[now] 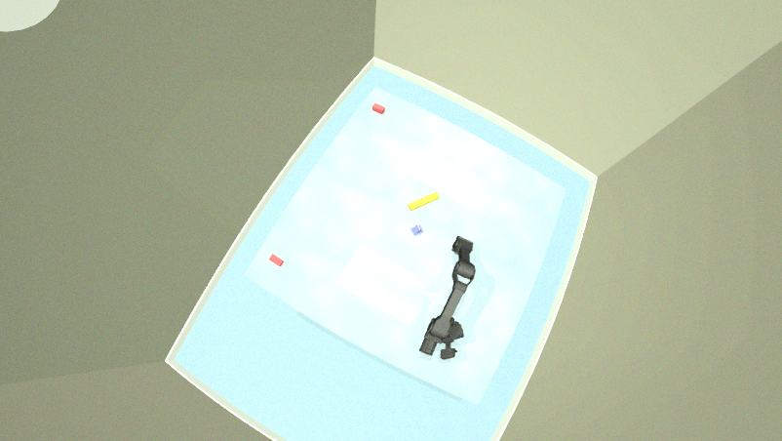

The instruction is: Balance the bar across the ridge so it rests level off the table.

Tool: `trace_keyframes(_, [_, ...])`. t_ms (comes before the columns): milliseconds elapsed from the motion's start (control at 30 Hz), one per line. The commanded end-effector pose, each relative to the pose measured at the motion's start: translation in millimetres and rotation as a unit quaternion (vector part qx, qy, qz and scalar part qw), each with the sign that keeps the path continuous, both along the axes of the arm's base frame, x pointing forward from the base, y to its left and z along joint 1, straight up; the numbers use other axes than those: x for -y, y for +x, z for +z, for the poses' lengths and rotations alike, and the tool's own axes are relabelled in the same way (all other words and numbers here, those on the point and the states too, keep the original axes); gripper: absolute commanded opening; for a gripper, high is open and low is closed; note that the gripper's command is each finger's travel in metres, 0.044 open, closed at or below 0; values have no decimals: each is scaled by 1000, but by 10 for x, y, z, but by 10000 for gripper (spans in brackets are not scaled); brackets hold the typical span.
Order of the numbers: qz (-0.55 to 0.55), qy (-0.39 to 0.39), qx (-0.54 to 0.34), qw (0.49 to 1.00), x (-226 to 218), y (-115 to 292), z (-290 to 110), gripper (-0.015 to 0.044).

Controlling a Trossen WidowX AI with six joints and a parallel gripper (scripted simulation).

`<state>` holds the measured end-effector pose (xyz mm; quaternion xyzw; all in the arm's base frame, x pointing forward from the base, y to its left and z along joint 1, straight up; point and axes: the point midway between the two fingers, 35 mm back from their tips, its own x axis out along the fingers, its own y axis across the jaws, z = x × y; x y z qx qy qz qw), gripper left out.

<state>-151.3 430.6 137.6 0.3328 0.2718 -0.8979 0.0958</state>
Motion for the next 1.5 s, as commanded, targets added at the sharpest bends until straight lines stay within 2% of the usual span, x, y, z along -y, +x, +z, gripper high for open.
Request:
trace_keyframes(0, [-2, 0, 1, 1000, -2, 12, 0, 374])
trace_keyframes(67, [-14, -3, 5, 1000, -20, 107, -3, 321])
trace_keyframes(100, [-24, -5, 8, 1000, -33, 178, -6, 315])
trace_keyframes(667, [-186, -46, 54, 980, -51, 1388, -39, 315])
trace_keyframes(1467, [-396, -107, 86, 908, 476, 2856, -7, 315])
